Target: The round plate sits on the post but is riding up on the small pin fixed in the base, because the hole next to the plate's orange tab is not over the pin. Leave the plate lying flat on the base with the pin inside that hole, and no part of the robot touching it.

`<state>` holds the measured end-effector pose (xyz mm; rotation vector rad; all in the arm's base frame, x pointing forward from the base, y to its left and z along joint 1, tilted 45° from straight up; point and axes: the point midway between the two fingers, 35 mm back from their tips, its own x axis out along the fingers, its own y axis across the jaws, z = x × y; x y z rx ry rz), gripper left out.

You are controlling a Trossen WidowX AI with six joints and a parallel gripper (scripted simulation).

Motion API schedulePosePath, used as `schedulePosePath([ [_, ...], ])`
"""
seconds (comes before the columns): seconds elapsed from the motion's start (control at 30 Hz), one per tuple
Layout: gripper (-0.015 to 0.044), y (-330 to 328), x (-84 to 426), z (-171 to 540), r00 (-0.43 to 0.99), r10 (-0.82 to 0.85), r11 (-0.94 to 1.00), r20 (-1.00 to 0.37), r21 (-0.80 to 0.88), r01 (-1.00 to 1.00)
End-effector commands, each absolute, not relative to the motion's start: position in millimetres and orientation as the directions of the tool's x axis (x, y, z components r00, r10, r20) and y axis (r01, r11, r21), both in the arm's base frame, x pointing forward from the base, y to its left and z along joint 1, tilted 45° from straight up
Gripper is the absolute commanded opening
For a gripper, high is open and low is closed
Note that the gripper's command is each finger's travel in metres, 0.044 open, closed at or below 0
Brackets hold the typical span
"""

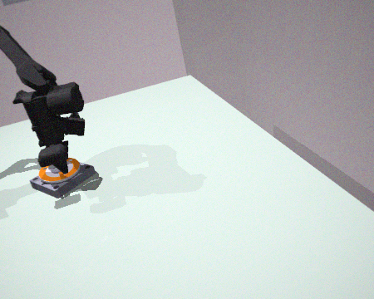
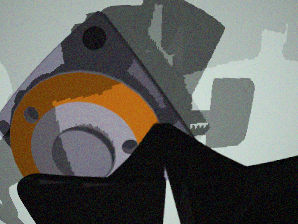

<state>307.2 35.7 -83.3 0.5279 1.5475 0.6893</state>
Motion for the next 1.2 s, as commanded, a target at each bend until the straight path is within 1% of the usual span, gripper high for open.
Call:
schedulePosePath([
  [0.0,0.0000,36.4,300.0,-85.2,-0.111,0.690,0.713,-0.715,0.698,-0.064],
  [1.17,0.0000,31.5,272.9,-82.4,-0.112,0.689,0.714,-0.716,0.698,-0.063],
])
